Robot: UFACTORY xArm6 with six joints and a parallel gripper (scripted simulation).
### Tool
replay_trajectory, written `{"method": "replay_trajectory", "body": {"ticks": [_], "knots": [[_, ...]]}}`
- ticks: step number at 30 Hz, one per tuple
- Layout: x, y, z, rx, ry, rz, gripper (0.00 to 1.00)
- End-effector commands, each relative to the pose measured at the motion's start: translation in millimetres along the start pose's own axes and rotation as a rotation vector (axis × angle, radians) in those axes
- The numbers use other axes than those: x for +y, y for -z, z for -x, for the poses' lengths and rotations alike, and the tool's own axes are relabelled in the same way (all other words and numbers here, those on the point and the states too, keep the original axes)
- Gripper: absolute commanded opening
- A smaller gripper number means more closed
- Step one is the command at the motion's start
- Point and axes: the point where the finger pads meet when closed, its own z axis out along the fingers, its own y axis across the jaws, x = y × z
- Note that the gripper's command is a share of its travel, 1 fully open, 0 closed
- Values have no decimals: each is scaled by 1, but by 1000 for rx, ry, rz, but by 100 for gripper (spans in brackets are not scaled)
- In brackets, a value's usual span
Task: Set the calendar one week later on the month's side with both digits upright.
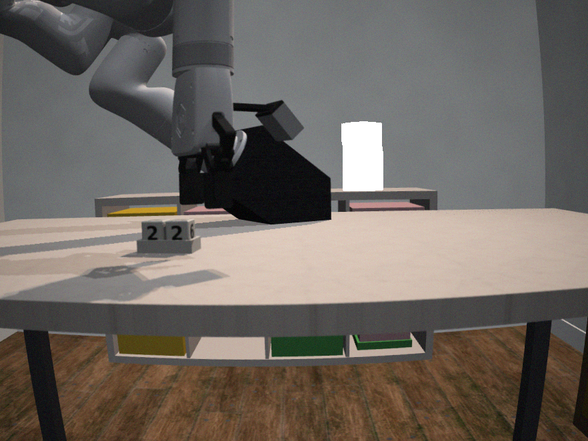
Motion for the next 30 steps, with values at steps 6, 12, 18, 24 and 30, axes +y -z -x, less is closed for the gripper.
{"method": "replay_trajectory", "body": {"ticks": [6,12,18,24,30], "knots": [[1,1,0,1,-1,2,100],[1,1,0,1,-1,2,100],[0,1,1,1,-46,2,100],[-3,1,5,1,-263,2,100],[-10,1,14,1,-263,2,100]]}}
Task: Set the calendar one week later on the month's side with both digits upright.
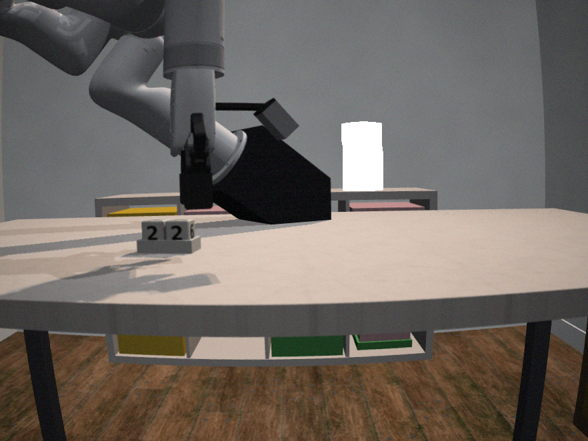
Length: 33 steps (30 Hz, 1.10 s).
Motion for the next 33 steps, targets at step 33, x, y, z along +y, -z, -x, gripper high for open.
{"method": "replay_trajectory", "body": {"ticks": [33], "knots": [[-15,1,38,1,-535,5,100]]}}
